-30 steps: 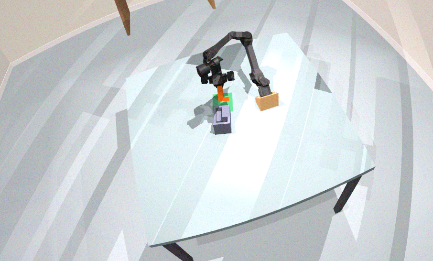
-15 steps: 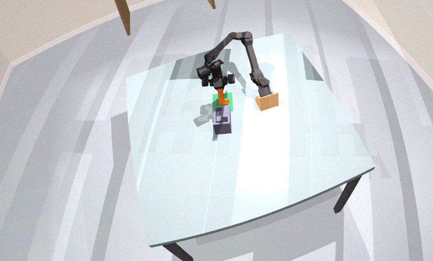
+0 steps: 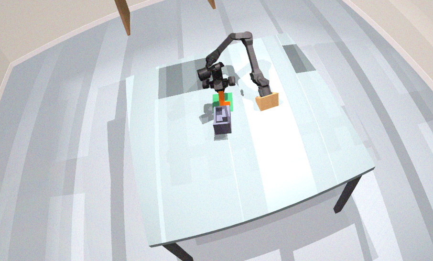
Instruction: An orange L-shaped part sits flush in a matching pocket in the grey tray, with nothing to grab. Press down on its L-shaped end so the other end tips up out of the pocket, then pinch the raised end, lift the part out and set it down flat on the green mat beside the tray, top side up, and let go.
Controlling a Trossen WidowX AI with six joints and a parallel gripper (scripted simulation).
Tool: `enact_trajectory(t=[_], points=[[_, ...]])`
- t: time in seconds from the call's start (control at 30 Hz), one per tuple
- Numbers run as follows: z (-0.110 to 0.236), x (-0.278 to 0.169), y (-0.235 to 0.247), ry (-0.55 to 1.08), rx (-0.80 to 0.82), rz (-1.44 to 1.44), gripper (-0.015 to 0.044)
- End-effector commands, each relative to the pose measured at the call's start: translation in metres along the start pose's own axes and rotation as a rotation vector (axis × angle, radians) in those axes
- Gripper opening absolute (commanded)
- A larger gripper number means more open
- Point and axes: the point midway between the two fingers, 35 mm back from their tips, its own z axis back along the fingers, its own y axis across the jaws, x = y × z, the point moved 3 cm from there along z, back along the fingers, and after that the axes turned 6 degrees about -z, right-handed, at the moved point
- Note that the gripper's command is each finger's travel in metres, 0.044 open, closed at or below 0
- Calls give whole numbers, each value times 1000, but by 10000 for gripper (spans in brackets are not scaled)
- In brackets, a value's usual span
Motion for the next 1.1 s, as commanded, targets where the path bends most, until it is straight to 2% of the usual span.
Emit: enact_trajectory(t=[0.0, 0.07, 0.4, 0.57, 0.7, 1.07], points=[[-1, -1, 0, 2, -4, 3, 0], [0, 0, 0, 0, 0, 0, 0], [2, 0, 0, -1, 0, 1, 263], [41, 3, -3, -5, -1, 22, 394], [87, 1, 0, 4, -6, 45, 400], [85, 0, -1, -1, -16, 43, 400]])
